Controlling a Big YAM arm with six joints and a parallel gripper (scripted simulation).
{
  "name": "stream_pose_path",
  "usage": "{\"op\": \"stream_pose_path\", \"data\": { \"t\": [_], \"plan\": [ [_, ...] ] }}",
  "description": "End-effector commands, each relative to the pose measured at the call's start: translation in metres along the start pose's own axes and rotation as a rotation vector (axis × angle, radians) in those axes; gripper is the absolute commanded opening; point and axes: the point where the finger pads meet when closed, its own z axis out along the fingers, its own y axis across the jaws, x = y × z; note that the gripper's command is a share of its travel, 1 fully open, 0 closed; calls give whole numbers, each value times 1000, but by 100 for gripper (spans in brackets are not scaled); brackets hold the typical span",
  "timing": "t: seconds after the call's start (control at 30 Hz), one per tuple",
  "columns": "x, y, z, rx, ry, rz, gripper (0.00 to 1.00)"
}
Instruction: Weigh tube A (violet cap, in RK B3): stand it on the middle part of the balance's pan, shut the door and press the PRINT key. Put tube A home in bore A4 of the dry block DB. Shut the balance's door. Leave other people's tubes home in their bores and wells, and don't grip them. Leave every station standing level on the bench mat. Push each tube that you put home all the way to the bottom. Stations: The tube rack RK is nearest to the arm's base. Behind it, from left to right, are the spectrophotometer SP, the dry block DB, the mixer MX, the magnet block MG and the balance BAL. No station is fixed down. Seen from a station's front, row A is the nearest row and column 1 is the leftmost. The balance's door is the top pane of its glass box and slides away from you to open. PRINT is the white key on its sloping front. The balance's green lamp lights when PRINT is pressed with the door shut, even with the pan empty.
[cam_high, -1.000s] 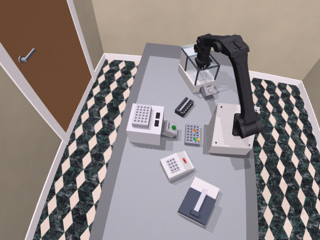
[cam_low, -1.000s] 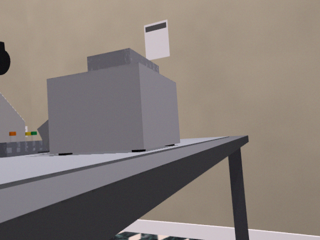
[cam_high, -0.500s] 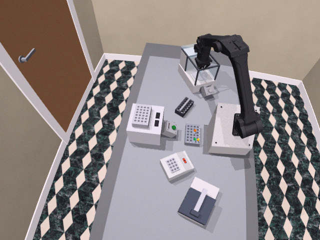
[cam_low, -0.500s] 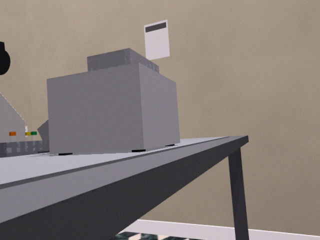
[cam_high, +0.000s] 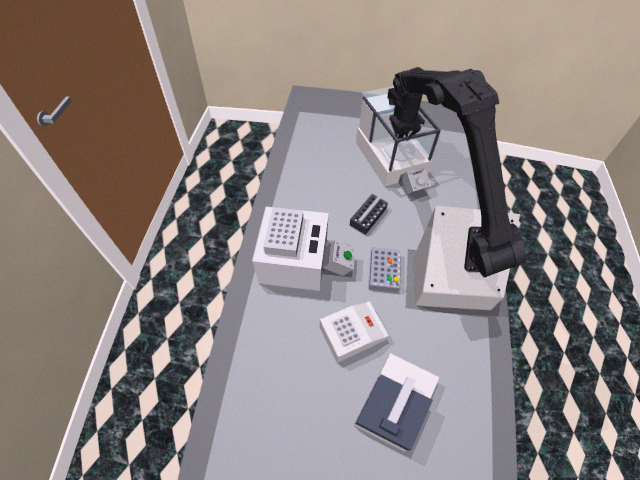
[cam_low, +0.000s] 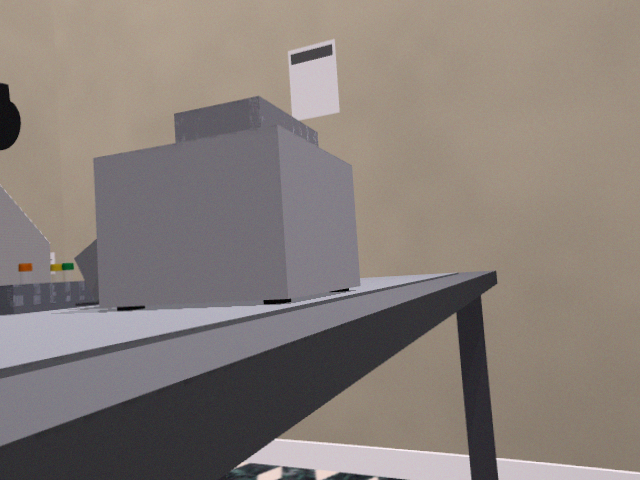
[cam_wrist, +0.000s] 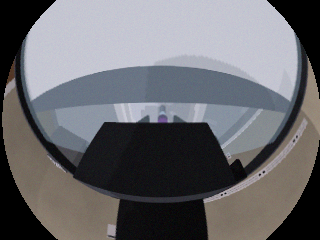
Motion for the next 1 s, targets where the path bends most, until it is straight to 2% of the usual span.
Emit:
{"op": "stream_pose_path", "data": {
  "t": [0.0, 0.77, 0.9, 0.97],
  "plan": [
    [-13, 2, -11, 4, -33, -8, 36],
    [-13, 2, -11, 4, -33, -8, 36],
    [-18, 1, -36, 1, -59, -10, 36],
    [-18, 1, -36, 1, -59, -10, 36]
  ]
}}
